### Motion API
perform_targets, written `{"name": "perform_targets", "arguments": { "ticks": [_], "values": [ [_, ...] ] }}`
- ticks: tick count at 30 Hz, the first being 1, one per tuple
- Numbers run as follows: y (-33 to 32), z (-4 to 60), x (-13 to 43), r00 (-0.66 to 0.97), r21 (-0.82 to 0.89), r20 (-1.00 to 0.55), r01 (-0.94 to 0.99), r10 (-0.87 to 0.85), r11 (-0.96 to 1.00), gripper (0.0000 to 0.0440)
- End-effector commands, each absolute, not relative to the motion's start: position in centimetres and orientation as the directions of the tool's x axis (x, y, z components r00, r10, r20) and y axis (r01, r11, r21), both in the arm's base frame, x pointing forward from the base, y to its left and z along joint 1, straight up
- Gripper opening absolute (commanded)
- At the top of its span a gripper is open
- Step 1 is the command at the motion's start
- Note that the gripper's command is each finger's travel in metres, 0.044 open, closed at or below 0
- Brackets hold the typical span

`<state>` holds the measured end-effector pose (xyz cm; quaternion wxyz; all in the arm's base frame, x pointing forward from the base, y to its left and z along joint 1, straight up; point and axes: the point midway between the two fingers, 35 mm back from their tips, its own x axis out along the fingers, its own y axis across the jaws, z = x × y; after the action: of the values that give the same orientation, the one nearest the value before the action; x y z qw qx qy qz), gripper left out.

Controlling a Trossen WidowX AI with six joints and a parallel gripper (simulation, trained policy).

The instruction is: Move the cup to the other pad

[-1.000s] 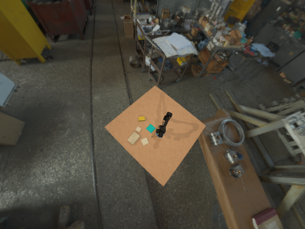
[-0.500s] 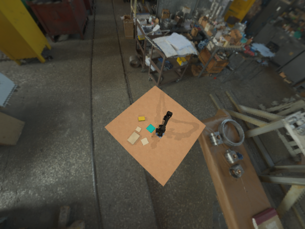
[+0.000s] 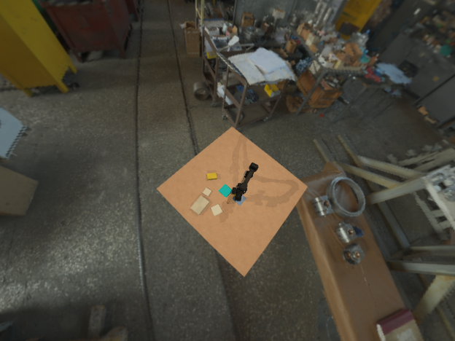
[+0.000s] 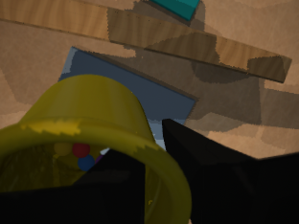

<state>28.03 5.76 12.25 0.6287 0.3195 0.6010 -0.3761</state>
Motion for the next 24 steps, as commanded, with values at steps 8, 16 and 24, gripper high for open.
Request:
{"name": "perform_targets", "arguments": {
  "ticks": [8, 16, 24],
  "values": [
    [3.8, 14.6, 29.7, 0.083, 0.044, -0.994, 0.897, -0.072, 0.44, 0.003],
    [1.4, 15.0, 31.1, 0.138, 0.096, -0.987, 0.916, -0.08, 0.389, 0.0024],
    [-1.1, 14.5, 32.0, 0.173, 0.131, -0.98, 0.93, -0.095, 0.343, 0.002]
  ]
}}
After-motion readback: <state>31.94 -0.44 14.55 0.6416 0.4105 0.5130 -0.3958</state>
